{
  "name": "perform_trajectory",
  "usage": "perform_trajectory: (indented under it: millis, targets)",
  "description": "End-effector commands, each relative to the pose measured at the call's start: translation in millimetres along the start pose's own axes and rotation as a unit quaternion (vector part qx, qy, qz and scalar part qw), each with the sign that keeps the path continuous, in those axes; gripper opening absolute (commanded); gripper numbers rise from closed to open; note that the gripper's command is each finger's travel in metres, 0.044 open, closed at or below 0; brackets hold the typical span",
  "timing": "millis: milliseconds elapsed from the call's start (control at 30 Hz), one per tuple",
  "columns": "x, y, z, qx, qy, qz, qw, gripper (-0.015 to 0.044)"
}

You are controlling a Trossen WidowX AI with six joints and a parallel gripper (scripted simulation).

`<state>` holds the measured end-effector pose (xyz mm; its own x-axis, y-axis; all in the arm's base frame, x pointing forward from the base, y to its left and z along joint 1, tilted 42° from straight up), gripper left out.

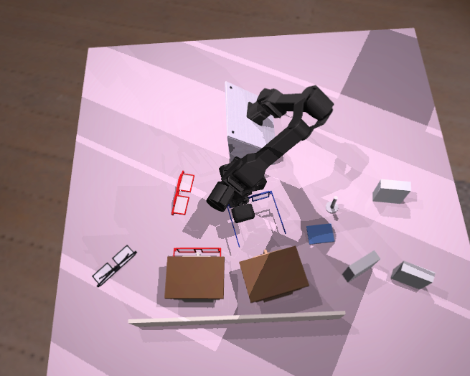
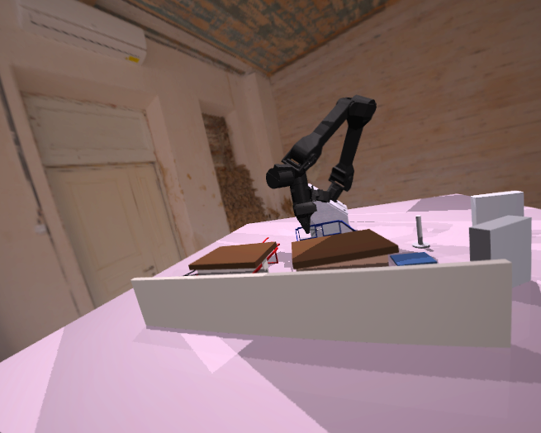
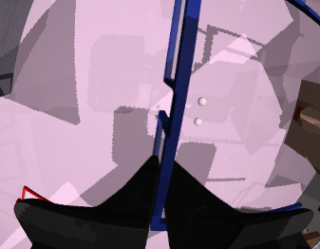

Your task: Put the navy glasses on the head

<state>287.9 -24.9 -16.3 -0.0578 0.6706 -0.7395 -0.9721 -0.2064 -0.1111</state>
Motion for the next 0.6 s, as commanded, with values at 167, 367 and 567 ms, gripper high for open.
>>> perform_trajectory:
  millis: [167, 367, 567]
  targets:
    - [2.7, -3.4, 0.6, 0.003, -0.003, -0.002, 1.0, 0.0]
    - [4.1, -10.8, 2.5, 0.003, -0.001, -0.005, 1.0, 0.0]
    - [4.6, -18.3, 4.1, 0.003, 0.0, -0.008, 1.0, 0.0]
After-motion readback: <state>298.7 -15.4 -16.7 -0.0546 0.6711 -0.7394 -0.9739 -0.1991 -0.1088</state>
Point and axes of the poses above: the point midway between the two fingers, 35 mm back from their tips, its own x axis out along the fingers, its own y axis across the jaws, z = x × y, the point moved 7 cm from there along -x, back along the fingers, and after that the axes turned 9 degrees about x, right-handed, at the moved point
